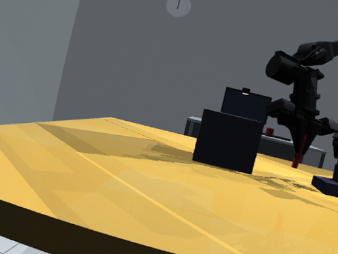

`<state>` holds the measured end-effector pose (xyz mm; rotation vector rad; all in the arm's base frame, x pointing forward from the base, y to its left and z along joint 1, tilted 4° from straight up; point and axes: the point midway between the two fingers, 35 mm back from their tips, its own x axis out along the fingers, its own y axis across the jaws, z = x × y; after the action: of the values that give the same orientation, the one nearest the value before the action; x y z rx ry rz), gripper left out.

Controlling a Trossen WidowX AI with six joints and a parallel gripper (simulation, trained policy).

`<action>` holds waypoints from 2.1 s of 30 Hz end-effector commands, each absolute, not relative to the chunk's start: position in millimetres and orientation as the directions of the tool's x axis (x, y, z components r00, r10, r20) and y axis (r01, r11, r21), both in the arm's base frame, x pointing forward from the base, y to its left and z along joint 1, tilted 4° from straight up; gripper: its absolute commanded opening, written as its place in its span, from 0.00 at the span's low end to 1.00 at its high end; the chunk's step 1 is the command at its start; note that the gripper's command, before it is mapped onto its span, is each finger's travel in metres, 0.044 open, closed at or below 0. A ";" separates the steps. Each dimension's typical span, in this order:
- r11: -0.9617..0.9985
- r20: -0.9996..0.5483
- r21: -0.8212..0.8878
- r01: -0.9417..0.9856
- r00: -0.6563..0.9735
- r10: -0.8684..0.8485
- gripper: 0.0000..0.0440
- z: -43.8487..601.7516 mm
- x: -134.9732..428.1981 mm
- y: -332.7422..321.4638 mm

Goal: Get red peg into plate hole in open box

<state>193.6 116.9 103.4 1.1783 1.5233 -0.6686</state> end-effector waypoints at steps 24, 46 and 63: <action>0.312 -0.914 0.400 0.862 0.348 0.208 0.00 215.6 226.3 48.3; 0.208 -0.951 0.309 0.928 0.298 0.083 0.00 215.5 249.8 -22.8; 0.178 -0.963 0.266 0.947 0.255 0.082 0.00 196.7 275.2 -62.8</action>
<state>269.8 -57.4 198.8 1.2243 1.1375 -0.8539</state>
